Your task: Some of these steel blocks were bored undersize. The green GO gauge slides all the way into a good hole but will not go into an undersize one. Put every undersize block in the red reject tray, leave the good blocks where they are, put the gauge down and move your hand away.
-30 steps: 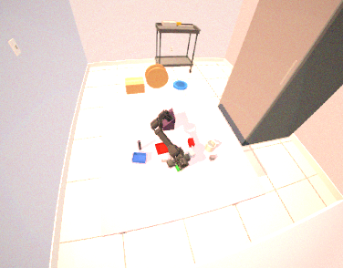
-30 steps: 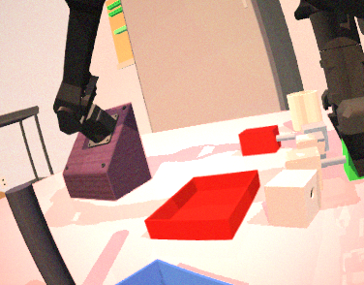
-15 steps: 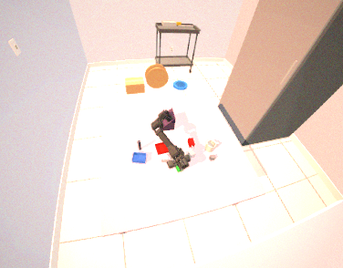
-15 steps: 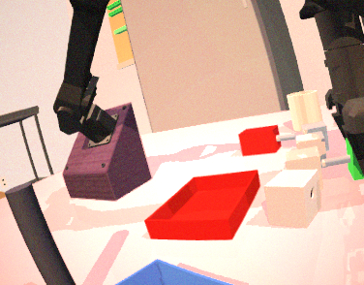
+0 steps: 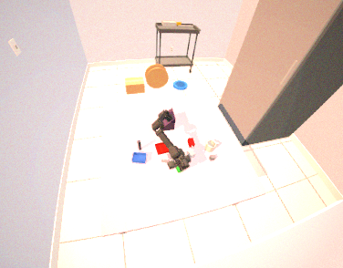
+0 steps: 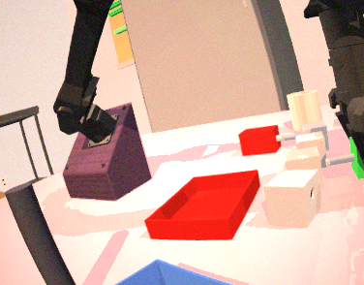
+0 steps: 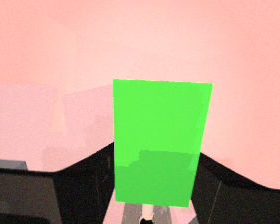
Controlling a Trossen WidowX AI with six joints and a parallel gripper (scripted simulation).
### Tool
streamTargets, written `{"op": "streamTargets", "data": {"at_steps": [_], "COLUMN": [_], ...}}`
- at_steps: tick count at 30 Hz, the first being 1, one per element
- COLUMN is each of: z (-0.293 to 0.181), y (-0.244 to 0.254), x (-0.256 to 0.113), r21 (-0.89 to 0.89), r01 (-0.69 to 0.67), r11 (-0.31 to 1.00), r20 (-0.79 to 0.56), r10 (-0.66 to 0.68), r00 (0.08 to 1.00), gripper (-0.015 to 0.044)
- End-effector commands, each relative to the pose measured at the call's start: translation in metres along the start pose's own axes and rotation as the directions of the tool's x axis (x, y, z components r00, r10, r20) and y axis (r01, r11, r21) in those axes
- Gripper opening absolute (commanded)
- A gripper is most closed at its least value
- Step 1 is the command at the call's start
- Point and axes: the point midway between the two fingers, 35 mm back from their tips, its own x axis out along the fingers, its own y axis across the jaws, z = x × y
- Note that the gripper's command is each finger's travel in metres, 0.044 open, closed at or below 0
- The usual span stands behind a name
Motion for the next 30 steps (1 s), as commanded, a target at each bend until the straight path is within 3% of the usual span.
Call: {"op": "streamTargets", "data": {"at_steps": [1,16,21,30], "z": [0.004,0.010,0.005,0.002], "y": [0.000,0.000,0.001,0.002], "x": [-0.003,-0.003,-0.035,-0.032], "r21": [0.000,0.000,-0.003,-0.020], "r01": [0.003,0.003,0.000,0.003], "r11": [1.000,1.000,1.000,1.000], "r20": [0.008,0.008,0.000,-0.021], "r10": [-0.003,-0.003,0.000,-0.003], "r00": [1.000,1.000,1.000,1.000], "gripper": [0.0000,0.0000,0.0000,0.0000]}}
